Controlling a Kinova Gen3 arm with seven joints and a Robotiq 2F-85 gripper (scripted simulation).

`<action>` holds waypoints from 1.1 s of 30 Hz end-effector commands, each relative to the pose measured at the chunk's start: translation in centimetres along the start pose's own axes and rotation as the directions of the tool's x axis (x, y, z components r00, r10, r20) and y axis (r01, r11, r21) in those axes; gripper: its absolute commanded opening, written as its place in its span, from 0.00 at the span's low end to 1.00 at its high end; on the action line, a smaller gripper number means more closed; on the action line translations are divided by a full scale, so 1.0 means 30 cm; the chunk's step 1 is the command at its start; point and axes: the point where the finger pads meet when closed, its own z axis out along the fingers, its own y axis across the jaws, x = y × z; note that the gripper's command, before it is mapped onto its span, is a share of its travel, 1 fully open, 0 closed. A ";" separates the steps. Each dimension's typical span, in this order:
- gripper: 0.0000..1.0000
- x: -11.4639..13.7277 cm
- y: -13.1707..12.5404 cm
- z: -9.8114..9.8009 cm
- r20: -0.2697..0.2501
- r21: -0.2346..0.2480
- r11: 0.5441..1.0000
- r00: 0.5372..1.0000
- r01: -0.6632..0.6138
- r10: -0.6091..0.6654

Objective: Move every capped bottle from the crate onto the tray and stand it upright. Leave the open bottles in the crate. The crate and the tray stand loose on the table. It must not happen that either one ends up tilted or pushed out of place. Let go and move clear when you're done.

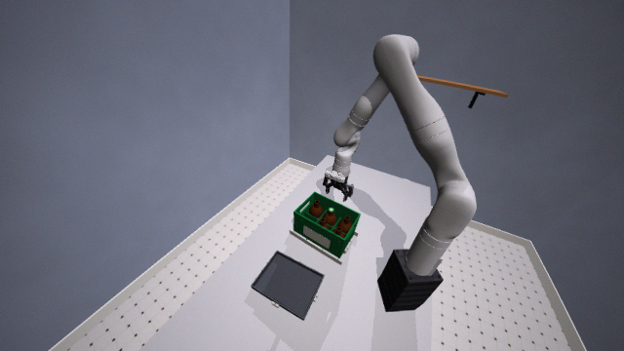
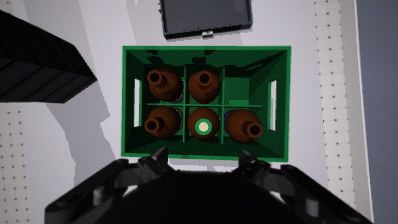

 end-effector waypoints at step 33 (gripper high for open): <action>1.00 0.066 0.007 0.000 -0.001 -0.002 1.000 1.000 0.000 0.000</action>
